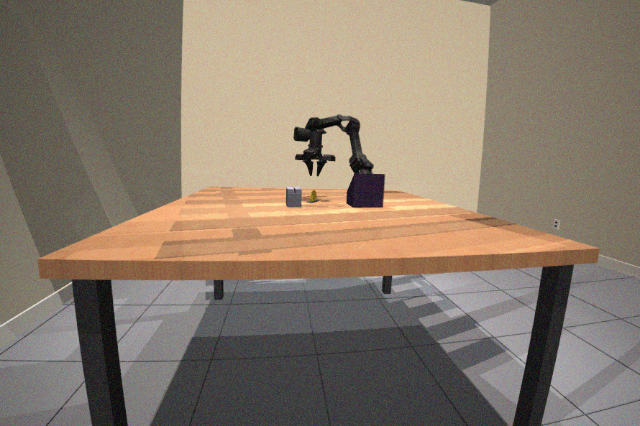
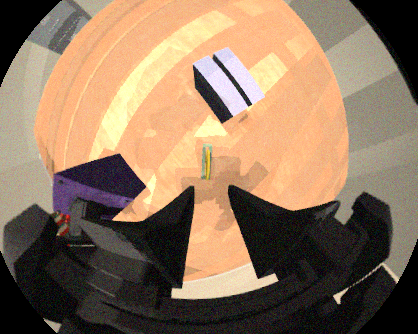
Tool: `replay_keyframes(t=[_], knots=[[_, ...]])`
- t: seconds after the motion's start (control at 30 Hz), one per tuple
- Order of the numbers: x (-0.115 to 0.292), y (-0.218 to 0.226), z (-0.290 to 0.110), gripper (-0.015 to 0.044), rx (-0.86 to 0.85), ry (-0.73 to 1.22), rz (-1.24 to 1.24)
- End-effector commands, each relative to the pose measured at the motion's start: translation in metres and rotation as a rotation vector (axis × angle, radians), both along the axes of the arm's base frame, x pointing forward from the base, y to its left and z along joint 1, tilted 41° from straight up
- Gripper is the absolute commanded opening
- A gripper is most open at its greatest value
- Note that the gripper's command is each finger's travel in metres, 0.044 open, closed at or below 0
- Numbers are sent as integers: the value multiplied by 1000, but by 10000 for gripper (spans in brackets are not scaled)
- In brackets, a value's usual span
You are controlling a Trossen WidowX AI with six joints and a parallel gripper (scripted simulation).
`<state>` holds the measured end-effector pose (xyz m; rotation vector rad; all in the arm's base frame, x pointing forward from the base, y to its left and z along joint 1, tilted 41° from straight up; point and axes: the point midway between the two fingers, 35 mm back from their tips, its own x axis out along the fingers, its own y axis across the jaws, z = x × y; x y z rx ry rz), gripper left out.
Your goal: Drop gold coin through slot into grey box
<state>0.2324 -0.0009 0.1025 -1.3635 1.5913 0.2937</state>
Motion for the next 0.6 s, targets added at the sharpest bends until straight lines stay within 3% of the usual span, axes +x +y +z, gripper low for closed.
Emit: replay_keyframes(t=[0.0, 0.57], knots=[[1, -6, 4, 161, -31, -24, -45], [7, -34, -38, 161, -32, -25, -45]])
